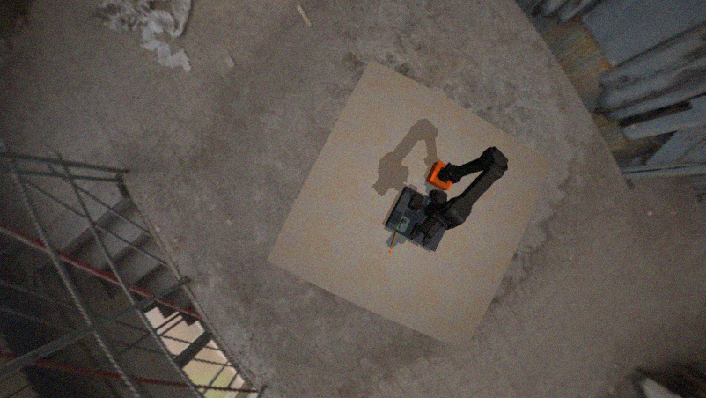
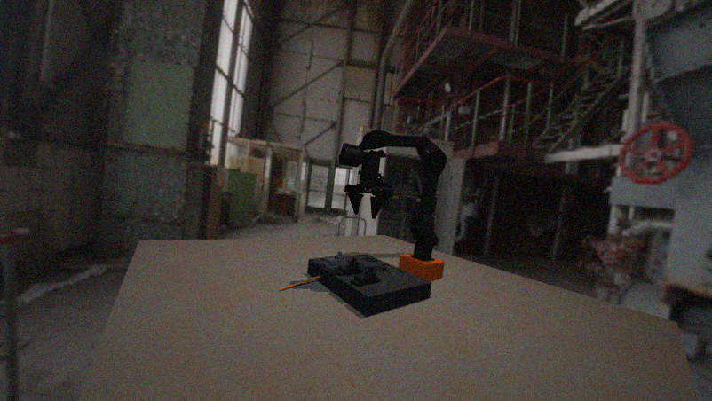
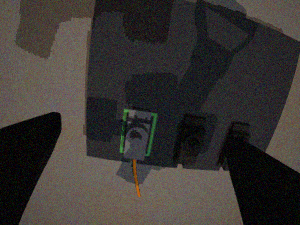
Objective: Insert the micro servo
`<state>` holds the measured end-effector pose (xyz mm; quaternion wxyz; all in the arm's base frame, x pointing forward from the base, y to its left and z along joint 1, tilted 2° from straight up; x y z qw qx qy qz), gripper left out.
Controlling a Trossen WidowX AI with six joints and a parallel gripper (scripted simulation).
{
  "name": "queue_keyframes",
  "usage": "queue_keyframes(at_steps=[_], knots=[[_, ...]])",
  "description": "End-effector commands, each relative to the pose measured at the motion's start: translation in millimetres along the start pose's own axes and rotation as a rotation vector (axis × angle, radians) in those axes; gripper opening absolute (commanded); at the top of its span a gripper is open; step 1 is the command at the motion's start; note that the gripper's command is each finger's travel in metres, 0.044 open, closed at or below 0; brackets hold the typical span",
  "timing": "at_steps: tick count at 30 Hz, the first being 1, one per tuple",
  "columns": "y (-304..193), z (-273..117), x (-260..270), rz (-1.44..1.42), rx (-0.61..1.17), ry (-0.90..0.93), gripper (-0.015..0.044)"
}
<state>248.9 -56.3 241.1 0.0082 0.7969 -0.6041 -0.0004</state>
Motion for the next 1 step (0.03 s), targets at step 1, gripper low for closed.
queue_keyframes(at_steps=[1], knots=[[-0.4,-1.5,0.2,0.004,0.004,0.002,0.0440]])
Point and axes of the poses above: the point midway between the two fingers, 35 mm back from their tips, its own z axis out along the fingers, its own x axis across the jaws, y = z × x, the point moved 7 cm from there along -z, back along the fingers, and after that the axes turned 12 degrees about -z, right-handed, at the moved point
